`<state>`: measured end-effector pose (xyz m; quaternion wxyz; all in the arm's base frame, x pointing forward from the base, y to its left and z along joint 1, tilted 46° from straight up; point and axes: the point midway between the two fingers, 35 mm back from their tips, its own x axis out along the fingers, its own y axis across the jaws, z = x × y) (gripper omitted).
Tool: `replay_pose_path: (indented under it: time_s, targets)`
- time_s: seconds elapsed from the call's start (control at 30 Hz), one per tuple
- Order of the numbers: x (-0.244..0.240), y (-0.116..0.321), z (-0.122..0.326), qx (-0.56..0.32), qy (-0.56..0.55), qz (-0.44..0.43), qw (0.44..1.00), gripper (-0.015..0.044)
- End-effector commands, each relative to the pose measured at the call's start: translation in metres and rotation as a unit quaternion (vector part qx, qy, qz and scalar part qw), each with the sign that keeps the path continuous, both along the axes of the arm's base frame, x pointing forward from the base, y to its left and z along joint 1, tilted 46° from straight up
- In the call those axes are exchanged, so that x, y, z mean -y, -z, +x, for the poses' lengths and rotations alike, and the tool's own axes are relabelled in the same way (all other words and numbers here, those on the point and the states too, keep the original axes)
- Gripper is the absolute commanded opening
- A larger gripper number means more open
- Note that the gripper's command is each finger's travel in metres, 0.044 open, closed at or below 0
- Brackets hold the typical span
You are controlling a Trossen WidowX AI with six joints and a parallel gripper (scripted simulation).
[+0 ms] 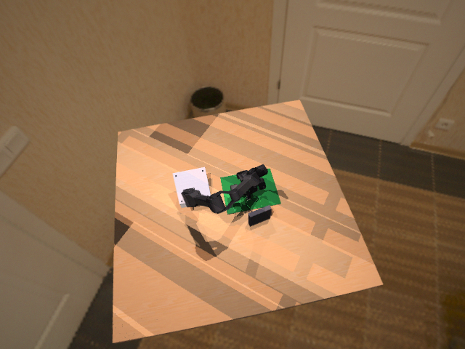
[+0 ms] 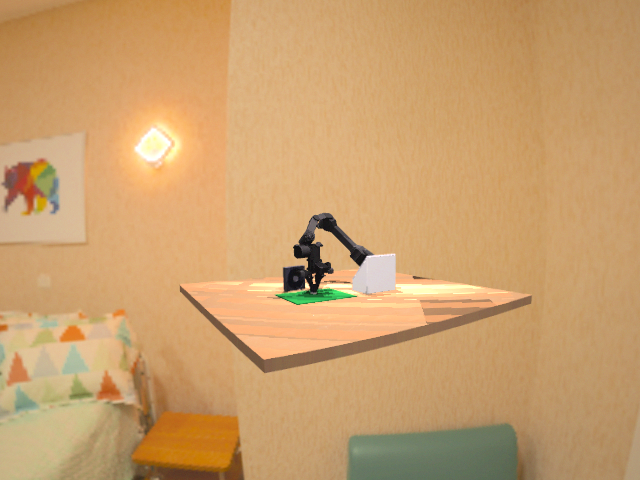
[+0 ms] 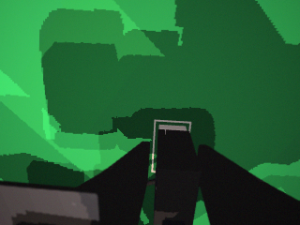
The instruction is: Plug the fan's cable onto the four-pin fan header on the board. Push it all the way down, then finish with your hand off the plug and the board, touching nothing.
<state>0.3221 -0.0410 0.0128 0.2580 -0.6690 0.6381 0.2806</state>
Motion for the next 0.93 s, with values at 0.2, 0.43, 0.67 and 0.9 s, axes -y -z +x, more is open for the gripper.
replay_pose_path:
  time_s: [0.2,0.43,0.67,0.9]
  targets:
    - [-0.020,-0.019,0.001,0.000,0.000,0.001,1.000,0.0260]
    - [-0.040,-0.039,-0.001,0.000,0.000,0.001,1.000,0.0260]
    - [-0.083,0.002,0.005,0.000,-0.001,0.005,1.000,0.0260]
    - [-0.125,0.046,0.000,0.001,0.000,0.004,1.000,0.0260]
